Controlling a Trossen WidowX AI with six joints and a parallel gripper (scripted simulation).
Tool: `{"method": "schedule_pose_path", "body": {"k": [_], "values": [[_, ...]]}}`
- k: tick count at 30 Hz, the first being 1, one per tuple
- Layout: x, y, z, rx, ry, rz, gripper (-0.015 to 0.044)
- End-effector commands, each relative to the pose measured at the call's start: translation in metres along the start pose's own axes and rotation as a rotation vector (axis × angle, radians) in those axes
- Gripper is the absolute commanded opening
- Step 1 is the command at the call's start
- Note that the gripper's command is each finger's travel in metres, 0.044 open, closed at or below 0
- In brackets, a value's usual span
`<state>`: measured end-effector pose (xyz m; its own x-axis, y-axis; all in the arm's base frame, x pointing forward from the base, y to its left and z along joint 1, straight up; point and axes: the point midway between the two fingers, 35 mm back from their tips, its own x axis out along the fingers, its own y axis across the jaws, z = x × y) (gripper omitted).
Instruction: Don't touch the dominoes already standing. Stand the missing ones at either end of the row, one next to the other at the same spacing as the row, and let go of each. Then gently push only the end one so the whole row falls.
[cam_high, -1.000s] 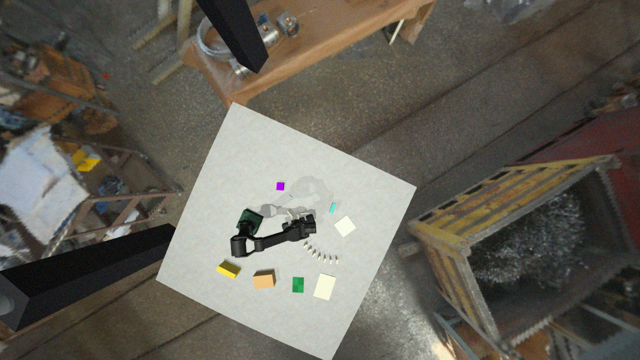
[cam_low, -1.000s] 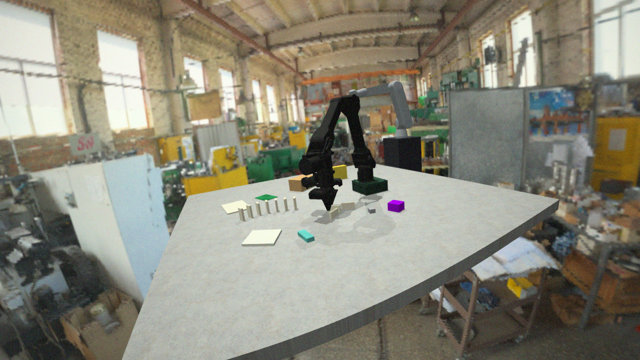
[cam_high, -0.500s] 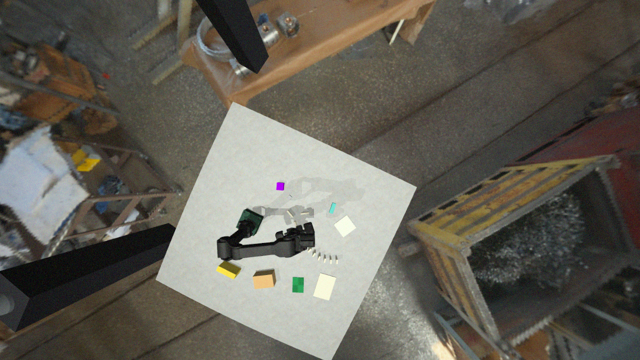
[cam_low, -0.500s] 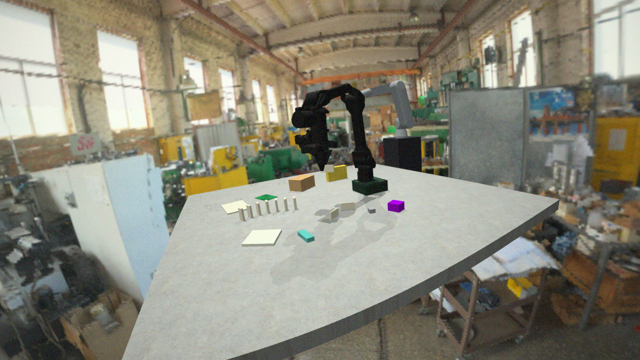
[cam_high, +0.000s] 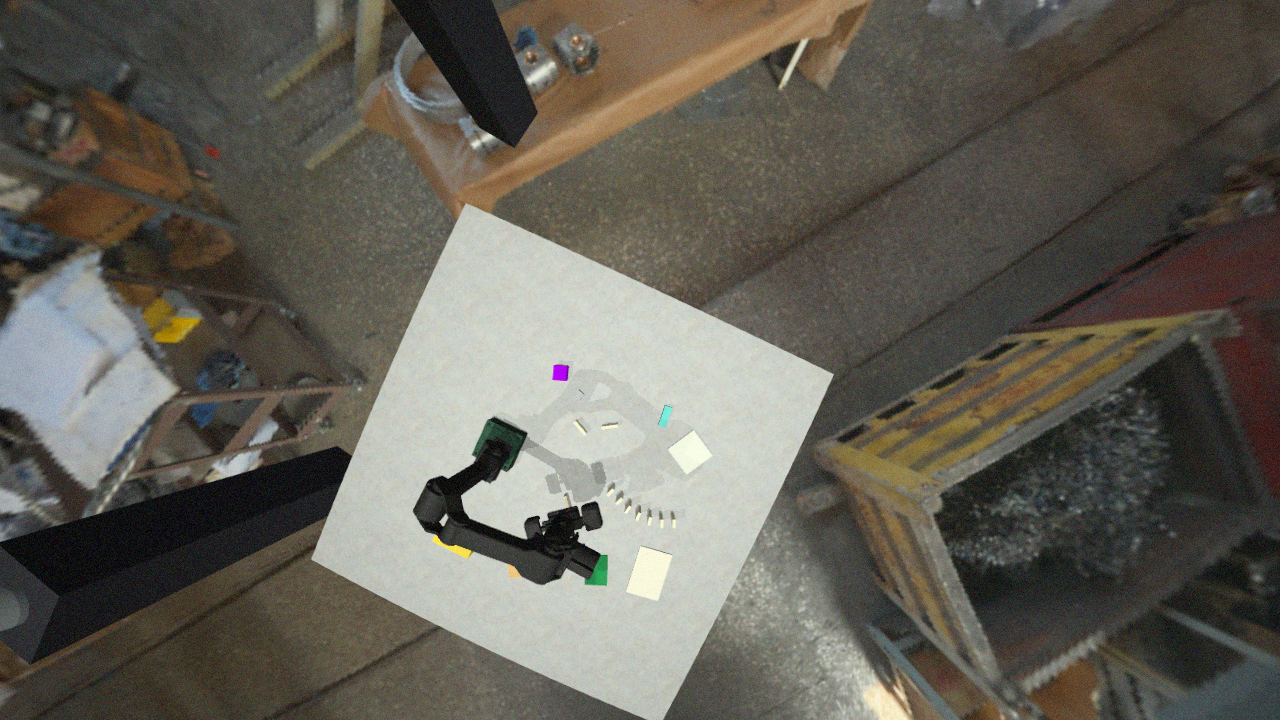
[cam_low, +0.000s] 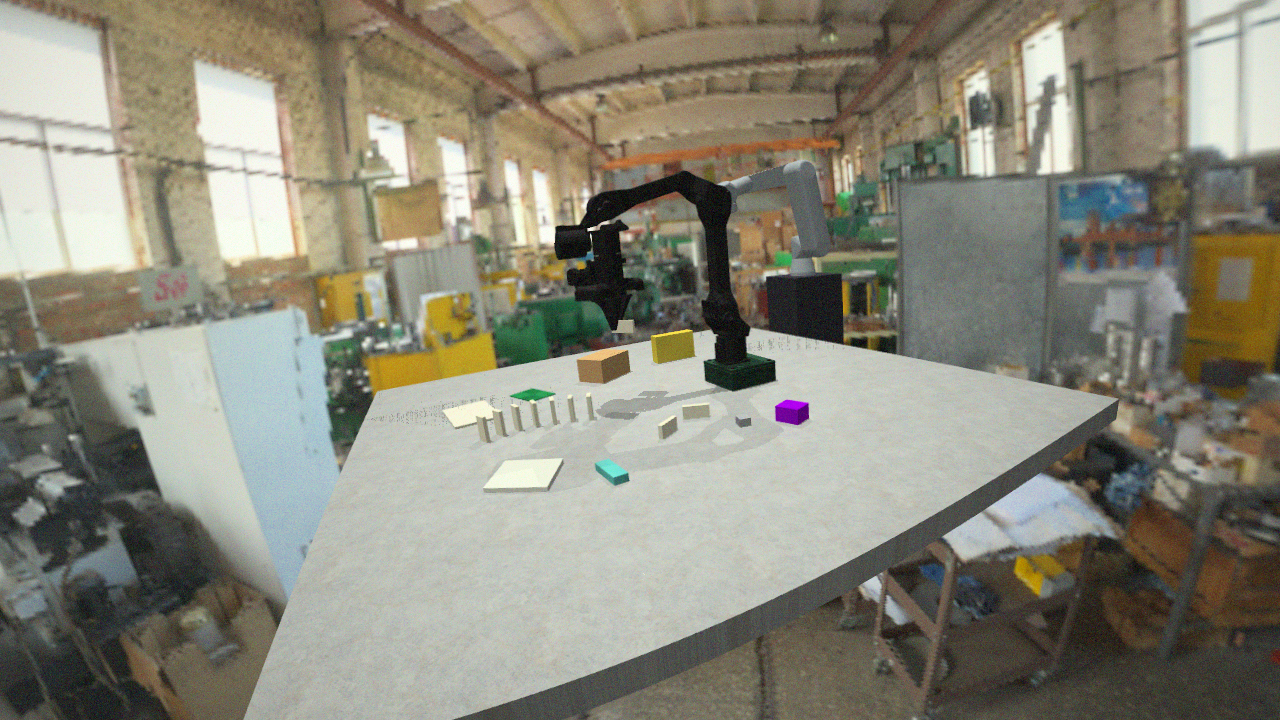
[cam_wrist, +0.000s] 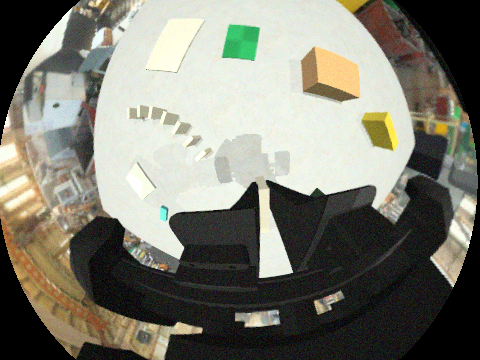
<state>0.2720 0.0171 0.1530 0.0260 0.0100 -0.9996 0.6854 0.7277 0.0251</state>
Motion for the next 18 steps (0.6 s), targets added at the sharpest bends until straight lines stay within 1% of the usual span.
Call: {"method": "schedule_pose_path", "body": {"k": [1,5,18], "values": [[0.002,-0.030,0.015,0.004,0.003,-0.007,0.0021],[0.004,-0.030,0.018,-0.005,-0.012,-0.008,0.0021],[0.042,0.000,0.051,-0.171,-0.291,-0.028,0.0021]]}}
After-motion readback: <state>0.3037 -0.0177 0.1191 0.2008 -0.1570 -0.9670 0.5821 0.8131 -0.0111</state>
